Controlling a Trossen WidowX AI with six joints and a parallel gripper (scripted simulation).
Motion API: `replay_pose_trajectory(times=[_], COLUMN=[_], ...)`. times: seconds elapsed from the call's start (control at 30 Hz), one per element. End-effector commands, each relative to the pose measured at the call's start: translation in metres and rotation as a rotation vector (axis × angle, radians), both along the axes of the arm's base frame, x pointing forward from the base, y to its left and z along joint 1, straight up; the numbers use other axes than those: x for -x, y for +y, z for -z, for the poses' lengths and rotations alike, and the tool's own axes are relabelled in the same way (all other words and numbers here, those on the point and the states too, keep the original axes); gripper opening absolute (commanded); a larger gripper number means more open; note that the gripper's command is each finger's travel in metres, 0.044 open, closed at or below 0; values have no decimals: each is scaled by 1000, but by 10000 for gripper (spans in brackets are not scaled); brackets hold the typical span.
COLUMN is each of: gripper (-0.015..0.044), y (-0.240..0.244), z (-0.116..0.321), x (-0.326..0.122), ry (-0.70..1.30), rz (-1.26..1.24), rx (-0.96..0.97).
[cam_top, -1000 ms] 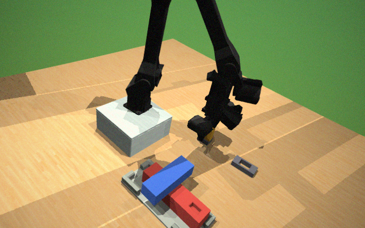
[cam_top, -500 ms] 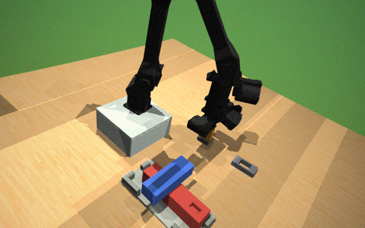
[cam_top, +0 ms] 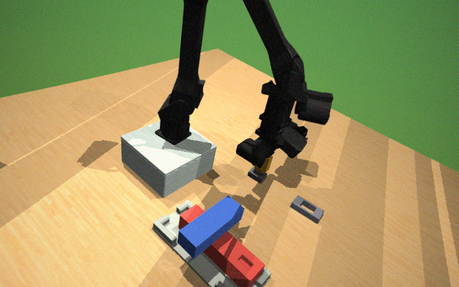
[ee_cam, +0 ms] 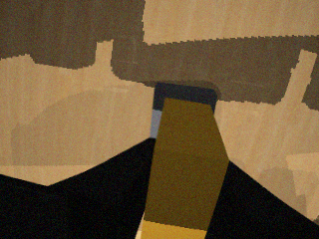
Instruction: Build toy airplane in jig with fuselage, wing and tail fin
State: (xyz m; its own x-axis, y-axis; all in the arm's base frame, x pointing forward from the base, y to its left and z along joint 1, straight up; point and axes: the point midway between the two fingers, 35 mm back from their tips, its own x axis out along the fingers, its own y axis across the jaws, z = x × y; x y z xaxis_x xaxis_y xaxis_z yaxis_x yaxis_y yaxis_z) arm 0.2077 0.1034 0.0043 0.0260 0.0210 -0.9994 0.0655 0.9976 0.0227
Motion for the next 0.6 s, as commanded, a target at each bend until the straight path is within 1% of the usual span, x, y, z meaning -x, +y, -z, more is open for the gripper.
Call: replay_pose_trajectory(times=[0.0,0.57], gripper=[0,0], y=[2,3], z=[-14,-64], x=[-3,-5], ry=[-3,2], rz=[2,-18], rx=[-5,3])
